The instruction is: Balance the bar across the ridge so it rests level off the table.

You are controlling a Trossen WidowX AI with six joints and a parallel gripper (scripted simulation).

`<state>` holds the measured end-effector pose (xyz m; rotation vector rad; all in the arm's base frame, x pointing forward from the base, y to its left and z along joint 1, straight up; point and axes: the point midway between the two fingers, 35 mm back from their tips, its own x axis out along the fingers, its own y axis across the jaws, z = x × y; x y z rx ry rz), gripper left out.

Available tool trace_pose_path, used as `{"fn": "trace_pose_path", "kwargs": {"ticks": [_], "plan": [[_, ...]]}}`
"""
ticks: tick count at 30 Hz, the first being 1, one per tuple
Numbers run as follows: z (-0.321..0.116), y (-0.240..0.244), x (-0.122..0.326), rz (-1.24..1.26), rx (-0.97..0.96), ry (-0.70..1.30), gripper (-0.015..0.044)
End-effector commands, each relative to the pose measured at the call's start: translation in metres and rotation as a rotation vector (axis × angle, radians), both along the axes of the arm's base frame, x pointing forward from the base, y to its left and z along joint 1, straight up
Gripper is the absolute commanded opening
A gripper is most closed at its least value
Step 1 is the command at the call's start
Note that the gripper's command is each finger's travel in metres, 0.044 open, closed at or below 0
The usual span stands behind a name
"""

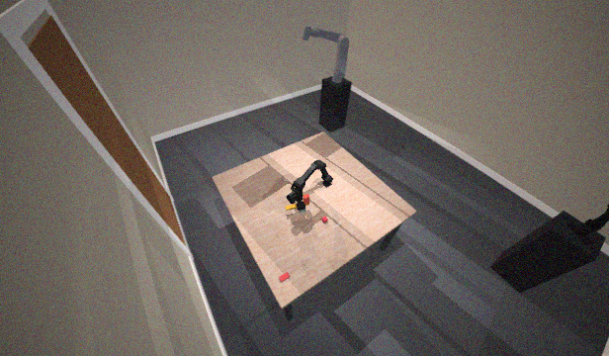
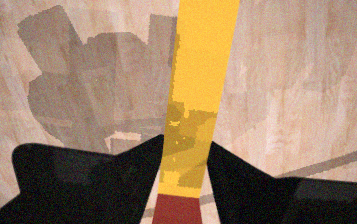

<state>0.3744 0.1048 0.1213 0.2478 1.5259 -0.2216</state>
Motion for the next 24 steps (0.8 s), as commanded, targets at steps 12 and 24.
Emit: {"fn": "trace_pose_path", "kwargs": {"ticks": [12,24], "plan": [[0.0000,0.0000,0.0000,0.000,0.000,0.000,0.0000],[0.0000,0.0000,0.0000,0.000,0.000,0.000,0.0167]]}}
